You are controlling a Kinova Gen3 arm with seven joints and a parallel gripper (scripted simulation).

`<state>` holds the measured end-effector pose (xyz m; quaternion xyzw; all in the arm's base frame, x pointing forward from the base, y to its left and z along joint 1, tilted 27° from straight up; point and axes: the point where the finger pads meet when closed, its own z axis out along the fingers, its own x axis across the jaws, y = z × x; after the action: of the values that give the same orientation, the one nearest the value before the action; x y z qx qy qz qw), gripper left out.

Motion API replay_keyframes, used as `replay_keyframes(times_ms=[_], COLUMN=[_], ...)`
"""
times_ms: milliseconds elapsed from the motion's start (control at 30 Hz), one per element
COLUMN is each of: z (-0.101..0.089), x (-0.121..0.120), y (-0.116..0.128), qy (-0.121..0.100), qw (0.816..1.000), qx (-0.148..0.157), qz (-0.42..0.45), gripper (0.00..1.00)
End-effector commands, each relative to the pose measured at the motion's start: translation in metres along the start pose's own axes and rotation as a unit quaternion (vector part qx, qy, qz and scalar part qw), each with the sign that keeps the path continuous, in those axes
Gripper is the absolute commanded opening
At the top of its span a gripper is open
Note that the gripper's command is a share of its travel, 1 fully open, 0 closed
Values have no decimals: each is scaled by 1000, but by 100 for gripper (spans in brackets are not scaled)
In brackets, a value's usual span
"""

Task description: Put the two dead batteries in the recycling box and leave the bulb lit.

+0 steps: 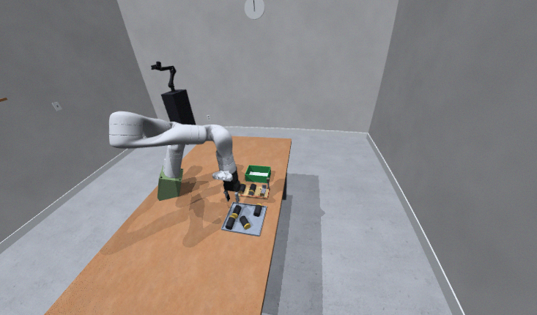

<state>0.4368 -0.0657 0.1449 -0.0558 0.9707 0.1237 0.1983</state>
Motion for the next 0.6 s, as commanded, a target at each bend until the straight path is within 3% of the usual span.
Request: replay_keyframes(times_ms=[0, 233, 567], z=[19, 55, 58], x=[2, 3, 3], y=[6, 6, 6], qy=[5, 5, 5], qw=[1000, 1000, 1000], qx=[-6, -6, -6], qz=[-4, -4, -4], gripper=[90, 90, 90])
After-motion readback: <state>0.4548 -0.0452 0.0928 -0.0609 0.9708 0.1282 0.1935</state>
